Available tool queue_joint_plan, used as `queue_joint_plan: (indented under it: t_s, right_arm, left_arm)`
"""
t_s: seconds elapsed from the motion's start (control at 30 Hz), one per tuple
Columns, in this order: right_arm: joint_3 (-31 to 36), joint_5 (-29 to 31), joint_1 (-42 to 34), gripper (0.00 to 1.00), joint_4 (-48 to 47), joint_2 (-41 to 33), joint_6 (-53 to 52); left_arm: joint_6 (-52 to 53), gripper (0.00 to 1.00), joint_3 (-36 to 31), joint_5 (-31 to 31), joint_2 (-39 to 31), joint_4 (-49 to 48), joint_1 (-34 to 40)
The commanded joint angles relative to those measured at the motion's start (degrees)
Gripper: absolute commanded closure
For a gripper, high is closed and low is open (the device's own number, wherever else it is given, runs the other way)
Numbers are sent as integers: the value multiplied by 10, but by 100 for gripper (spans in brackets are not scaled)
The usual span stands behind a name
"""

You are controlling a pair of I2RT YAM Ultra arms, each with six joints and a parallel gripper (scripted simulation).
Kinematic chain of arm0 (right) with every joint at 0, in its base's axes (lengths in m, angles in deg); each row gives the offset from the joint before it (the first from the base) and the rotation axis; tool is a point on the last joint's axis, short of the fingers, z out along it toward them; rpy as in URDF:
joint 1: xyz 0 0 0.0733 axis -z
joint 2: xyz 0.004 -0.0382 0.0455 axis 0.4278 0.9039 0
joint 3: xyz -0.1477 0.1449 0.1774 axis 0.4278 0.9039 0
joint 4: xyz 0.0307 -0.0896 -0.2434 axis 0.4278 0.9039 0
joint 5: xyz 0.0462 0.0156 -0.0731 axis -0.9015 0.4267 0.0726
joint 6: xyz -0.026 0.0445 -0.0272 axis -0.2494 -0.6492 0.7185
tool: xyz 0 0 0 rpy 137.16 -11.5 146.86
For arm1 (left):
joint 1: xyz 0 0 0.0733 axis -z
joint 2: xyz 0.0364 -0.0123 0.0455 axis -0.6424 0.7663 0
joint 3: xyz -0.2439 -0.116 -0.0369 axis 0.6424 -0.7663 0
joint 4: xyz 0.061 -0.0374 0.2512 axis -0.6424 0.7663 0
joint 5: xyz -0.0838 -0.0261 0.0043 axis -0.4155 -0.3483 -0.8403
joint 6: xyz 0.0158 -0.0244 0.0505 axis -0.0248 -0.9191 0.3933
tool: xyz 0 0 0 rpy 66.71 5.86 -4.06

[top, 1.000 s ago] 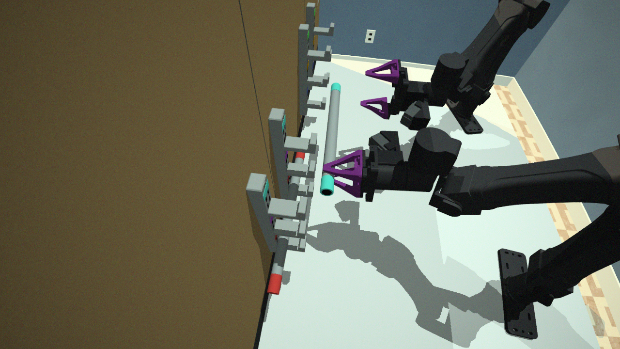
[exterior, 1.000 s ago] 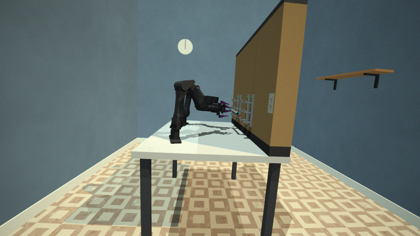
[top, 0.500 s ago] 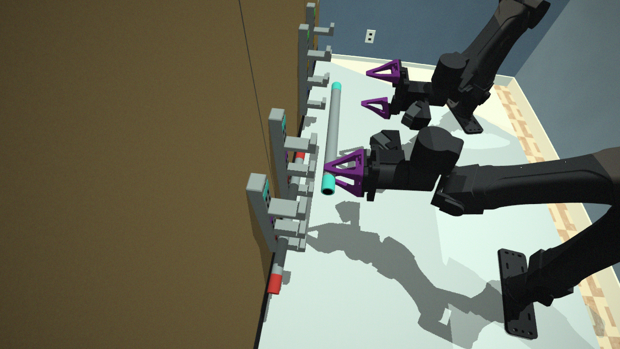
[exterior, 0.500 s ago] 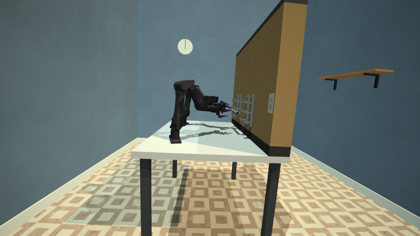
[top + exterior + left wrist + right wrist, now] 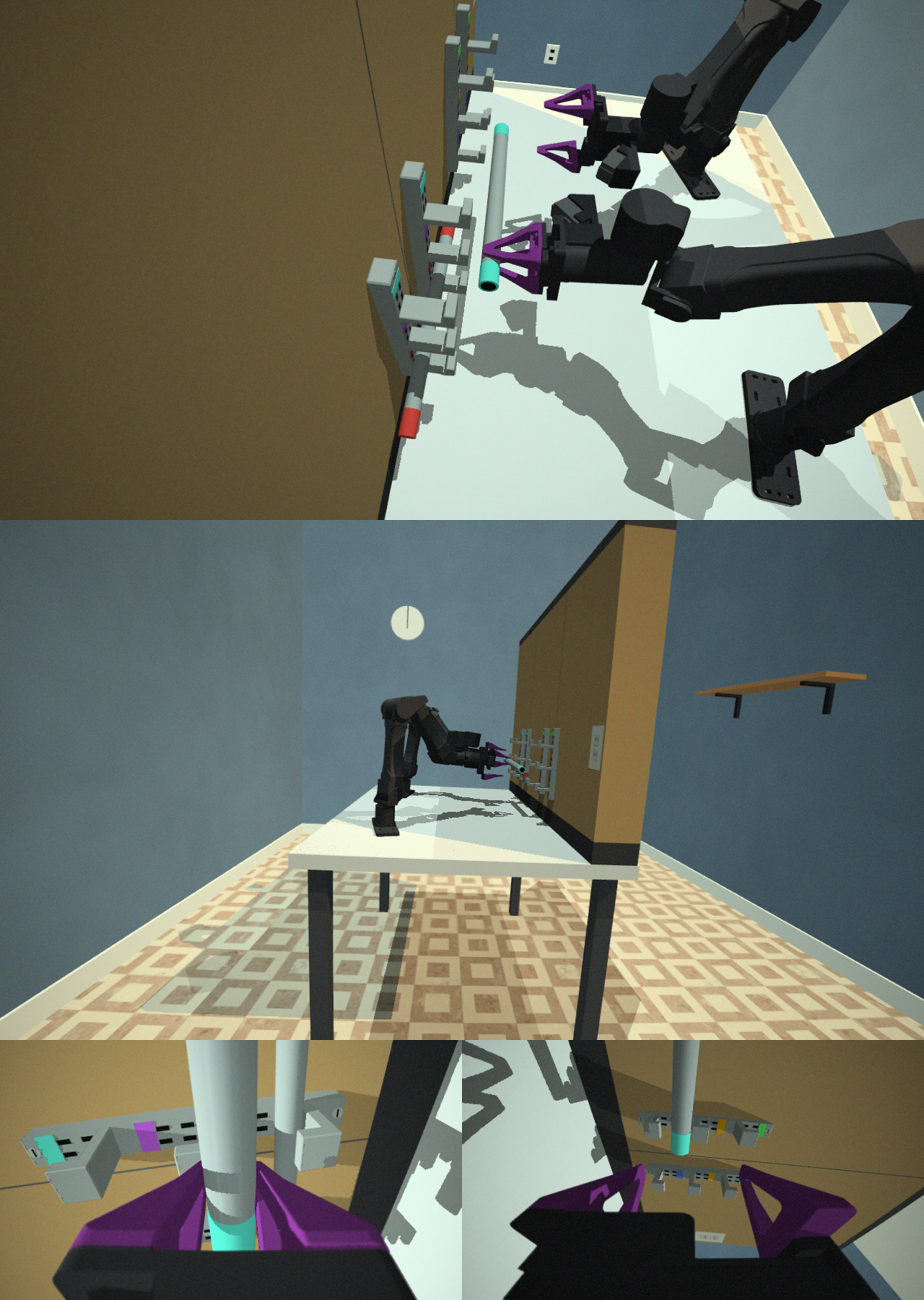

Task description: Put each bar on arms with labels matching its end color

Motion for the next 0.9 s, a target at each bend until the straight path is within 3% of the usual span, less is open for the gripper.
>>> queue_joint_plan:
  t_s: [0.0, 0.87]
  right_arm:
    - [2, -10, 11, 0, -22, -23, -5]
    - [21, -50, 51, 0, -22, -43, -5]
  left_arm:
    - [-16, 100, 19, -1, -29, -30, 3]
    - [-16, 100, 27, -1, -41, -11, 3]
